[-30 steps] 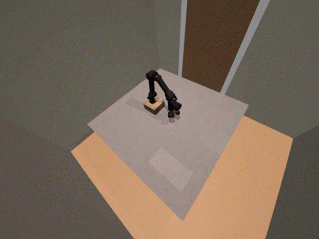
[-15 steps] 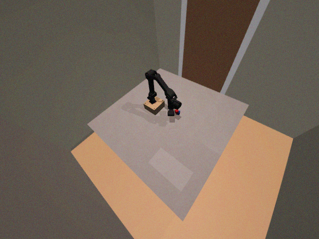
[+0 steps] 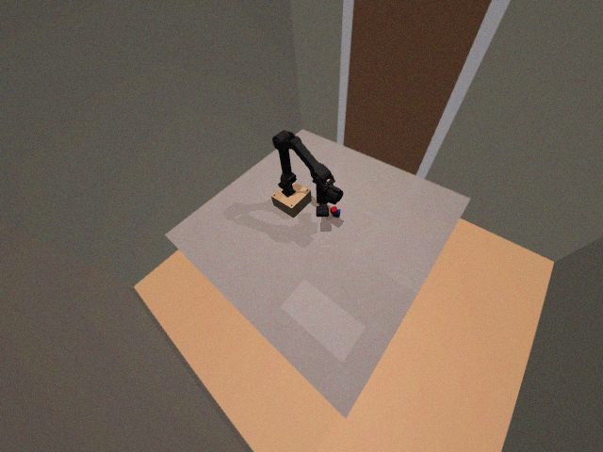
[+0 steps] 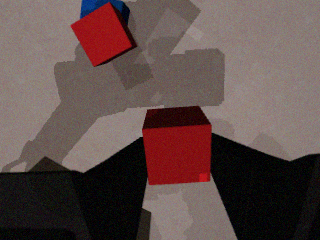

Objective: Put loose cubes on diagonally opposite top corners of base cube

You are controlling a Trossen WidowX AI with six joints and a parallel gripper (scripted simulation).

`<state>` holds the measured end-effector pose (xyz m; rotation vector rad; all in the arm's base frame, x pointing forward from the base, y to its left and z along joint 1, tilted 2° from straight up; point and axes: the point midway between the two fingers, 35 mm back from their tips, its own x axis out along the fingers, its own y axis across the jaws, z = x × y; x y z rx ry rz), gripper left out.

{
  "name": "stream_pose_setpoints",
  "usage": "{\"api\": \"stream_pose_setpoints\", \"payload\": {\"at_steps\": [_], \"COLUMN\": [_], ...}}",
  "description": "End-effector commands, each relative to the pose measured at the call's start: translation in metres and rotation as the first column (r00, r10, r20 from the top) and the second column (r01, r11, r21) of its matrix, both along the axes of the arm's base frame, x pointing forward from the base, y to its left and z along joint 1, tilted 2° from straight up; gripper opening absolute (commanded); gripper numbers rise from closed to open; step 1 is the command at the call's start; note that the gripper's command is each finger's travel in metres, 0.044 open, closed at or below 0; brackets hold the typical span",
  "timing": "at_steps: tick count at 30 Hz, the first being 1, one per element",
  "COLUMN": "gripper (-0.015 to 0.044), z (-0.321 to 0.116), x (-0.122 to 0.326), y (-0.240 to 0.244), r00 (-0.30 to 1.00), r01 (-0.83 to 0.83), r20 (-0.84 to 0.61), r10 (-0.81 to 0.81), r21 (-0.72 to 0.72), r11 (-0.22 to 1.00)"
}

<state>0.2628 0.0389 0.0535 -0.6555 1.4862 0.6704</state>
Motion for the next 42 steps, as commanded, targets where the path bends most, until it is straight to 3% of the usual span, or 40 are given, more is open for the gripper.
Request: {"api": "stream_pose_setpoints", "payload": {"at_steps": [1, 9, 42], "gripper": [0.0105, 0.0105, 0.0105], "z": [0.008, 0.014, 0.006], "x": [0.000, -0.001, 0.018], "y": [-0.001, 0.001, 0.100], "r00": [1.000, 1.000, 0.907], "r01": [-0.005, -0.015, -0.420], "r20": [0.010, 0.007, 0.012], "r10": [0.005, 0.015, 0.420], "r21": [-0.004, -0.005, 0.009], "r11": [1.000, 1.000, 0.907]}}
